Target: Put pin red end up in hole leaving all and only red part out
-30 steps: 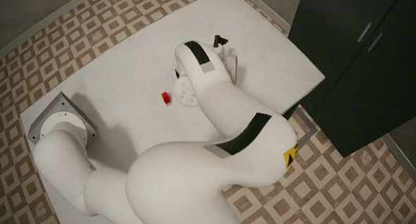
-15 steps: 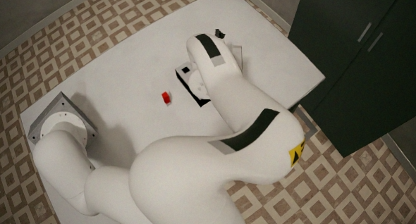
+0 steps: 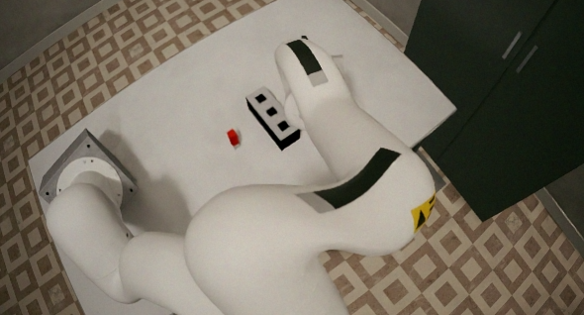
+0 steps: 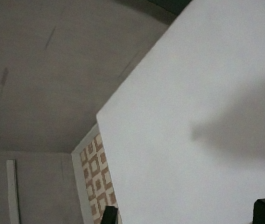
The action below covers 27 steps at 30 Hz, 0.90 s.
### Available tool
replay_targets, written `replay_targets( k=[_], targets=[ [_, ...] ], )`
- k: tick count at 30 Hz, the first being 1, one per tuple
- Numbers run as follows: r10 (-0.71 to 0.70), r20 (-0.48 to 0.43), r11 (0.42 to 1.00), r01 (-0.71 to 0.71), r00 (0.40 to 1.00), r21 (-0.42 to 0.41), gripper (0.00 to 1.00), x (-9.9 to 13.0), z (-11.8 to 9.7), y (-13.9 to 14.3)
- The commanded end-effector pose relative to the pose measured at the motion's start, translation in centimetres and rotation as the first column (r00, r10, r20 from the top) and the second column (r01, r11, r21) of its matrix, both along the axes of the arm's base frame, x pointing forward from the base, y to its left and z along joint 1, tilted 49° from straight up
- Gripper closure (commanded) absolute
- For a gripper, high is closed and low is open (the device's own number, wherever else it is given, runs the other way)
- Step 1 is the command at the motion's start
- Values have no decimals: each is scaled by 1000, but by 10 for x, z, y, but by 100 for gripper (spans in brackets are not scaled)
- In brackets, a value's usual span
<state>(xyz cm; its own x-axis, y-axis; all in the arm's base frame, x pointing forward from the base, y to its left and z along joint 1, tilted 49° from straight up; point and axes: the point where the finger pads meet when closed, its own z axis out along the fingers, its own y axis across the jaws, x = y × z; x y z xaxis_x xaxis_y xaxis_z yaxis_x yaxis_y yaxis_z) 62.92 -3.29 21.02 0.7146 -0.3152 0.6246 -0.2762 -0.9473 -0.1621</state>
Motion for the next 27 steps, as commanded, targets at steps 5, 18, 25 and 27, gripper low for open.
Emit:
replay_targets(
  k=[5,18,25,27],
  targets=[
    [22,-62,1000,-22,998,2,0,3,-3,5],
    [103,-232,994,-105,967,2,0,1,-3,18],
    [103,-232,994,-105,967,2,0,1,-3,18],
    [103,-232,994,-105,967,2,0,1,-3,18]
  ],
)
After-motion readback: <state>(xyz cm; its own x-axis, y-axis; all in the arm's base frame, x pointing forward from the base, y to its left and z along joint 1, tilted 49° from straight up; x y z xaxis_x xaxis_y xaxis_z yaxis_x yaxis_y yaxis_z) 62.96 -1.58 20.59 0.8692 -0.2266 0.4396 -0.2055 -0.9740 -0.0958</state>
